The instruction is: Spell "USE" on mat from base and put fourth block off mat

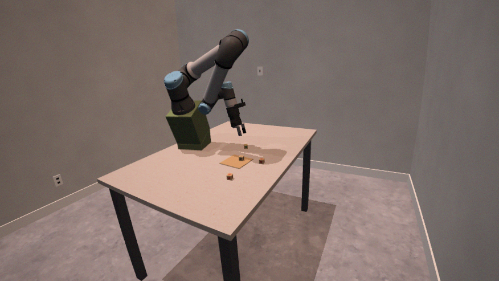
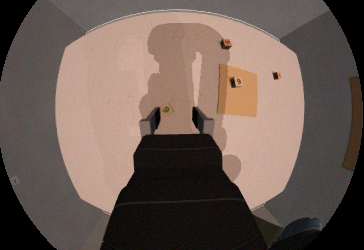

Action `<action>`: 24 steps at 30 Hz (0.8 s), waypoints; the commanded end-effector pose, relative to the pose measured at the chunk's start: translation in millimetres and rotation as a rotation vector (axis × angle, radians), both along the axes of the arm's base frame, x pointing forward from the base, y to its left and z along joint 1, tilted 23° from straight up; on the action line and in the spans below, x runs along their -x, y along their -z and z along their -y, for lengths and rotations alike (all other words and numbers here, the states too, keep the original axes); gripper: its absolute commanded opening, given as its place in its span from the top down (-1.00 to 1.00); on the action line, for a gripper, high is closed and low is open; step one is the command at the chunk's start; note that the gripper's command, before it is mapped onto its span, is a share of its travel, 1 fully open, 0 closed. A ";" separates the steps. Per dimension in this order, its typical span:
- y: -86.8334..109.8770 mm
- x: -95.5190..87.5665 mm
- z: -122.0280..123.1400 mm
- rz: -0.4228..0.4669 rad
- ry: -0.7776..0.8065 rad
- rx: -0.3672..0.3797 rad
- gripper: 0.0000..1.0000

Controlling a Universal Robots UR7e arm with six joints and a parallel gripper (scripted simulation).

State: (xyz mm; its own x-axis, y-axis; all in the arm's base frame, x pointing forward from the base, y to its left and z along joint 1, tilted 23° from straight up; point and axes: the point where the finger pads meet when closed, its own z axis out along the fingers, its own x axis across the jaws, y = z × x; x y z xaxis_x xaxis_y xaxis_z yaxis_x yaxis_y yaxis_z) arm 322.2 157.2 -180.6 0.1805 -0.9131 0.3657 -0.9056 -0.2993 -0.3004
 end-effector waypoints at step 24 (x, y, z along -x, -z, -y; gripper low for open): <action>10.5 -0.8 -21.5 0.058 -0.015 0.003 -1.00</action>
